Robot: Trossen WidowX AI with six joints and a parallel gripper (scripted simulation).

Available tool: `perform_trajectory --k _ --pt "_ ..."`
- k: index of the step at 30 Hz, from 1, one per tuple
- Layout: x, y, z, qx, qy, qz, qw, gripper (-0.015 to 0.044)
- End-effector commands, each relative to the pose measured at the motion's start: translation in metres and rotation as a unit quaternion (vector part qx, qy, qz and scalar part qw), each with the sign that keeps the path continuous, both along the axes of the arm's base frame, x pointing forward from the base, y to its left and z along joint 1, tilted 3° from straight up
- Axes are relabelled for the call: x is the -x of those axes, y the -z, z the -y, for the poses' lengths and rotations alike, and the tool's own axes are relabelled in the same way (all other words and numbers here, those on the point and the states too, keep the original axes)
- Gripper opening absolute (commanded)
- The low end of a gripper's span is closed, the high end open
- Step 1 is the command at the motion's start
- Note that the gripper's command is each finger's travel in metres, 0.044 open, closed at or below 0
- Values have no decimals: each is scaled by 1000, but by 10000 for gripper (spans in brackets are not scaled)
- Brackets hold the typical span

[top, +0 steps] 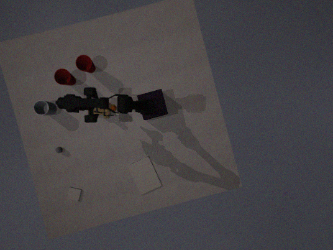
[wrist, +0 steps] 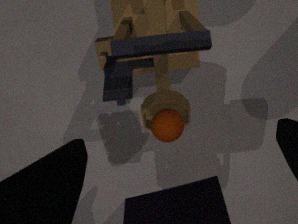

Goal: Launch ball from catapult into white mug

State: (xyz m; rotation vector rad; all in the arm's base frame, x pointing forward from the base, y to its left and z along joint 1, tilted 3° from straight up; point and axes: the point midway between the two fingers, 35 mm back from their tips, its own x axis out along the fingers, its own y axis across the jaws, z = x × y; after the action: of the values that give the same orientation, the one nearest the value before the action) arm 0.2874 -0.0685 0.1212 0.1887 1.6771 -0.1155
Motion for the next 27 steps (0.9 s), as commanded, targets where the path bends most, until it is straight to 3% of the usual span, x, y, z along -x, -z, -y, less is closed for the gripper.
perform_trajectory --k 1,20,27 --pt "-43 -9 11 16 -6 75 997 440" --pt "-210 -95 62 102 -22 383 918 440" --pt "-235 -118 71 119 -25 435 892 440"
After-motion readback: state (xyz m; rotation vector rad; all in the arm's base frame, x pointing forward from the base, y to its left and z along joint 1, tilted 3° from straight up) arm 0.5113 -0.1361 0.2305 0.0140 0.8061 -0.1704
